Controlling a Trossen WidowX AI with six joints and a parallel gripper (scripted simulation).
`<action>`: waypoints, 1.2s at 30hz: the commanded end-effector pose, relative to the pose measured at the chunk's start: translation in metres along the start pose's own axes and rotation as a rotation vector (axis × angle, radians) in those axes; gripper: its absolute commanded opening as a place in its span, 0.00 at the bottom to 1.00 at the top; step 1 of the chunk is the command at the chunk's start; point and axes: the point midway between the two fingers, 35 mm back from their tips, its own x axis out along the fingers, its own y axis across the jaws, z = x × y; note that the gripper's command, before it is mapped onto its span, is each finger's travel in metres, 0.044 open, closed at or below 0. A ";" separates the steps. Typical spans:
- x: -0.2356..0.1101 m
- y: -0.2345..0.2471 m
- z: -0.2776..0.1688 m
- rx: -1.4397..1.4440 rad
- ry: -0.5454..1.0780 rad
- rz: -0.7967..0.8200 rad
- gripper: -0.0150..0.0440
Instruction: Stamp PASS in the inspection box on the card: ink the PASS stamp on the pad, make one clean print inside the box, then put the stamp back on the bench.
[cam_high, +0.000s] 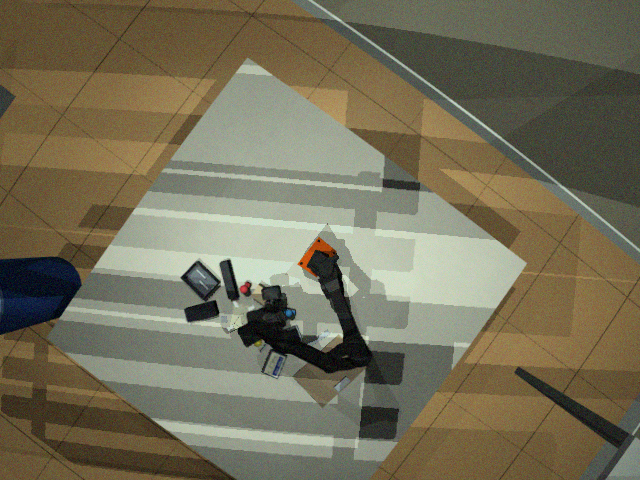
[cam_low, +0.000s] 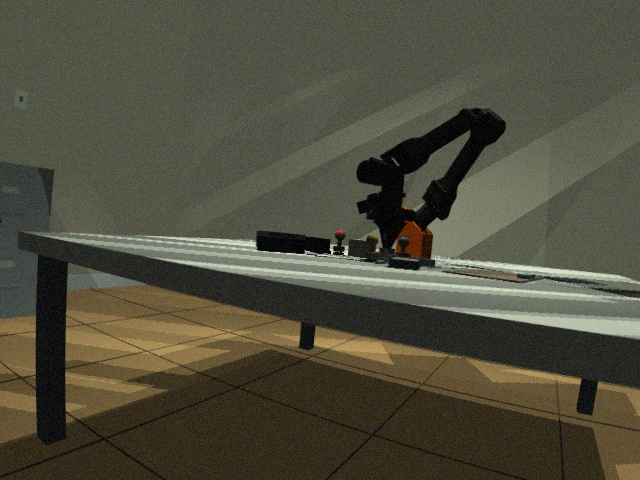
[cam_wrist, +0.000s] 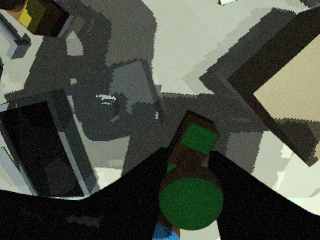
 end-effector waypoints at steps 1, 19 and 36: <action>-0.003 0.000 0.001 -0.005 -0.003 -0.005 0.25; -0.011 0.000 0.002 -0.005 -0.004 -0.007 0.25; -0.019 -0.001 0.002 -0.004 -0.005 -0.008 0.25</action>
